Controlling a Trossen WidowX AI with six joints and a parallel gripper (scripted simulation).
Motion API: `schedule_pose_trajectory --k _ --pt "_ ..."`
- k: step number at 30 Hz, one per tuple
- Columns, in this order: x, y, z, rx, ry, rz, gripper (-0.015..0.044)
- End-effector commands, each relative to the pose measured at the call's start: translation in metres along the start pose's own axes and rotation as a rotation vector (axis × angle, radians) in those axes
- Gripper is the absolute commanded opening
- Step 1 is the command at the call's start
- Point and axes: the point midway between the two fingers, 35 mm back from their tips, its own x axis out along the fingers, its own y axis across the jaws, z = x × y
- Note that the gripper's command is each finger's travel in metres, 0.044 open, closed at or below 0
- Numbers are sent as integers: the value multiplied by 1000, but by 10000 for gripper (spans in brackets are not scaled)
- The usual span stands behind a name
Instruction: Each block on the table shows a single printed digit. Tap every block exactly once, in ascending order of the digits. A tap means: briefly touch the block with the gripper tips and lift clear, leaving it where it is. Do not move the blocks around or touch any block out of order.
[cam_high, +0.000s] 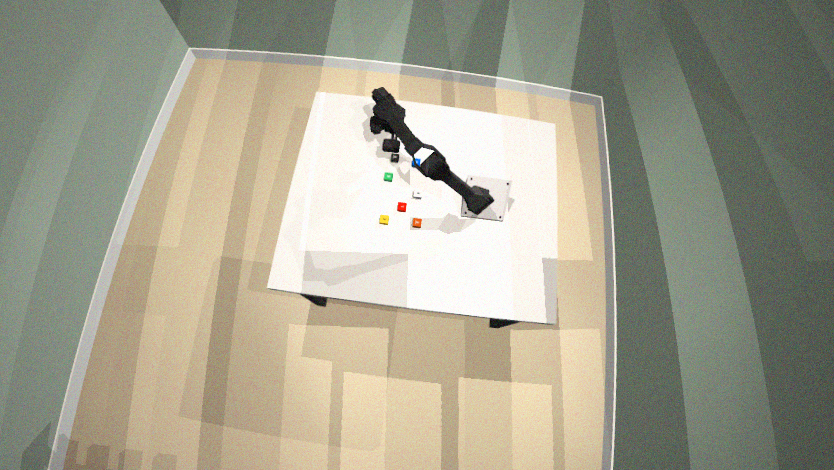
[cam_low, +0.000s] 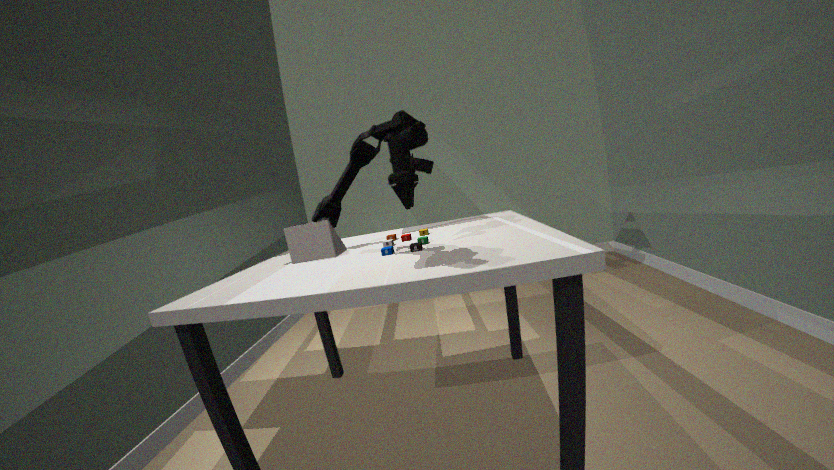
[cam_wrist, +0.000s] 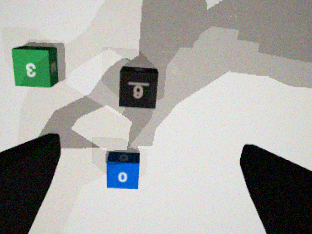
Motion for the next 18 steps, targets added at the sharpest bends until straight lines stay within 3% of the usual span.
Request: schedule_pose_trajectory --k 1,11,16,18 --pt "0 0 -5 -4 3 -1 400" --pt "0 18 -85 0 6 -1 400" --pt "1 20 -91 -1 6 0 400" --pt "11 20 -89 -1 6 -1 348"
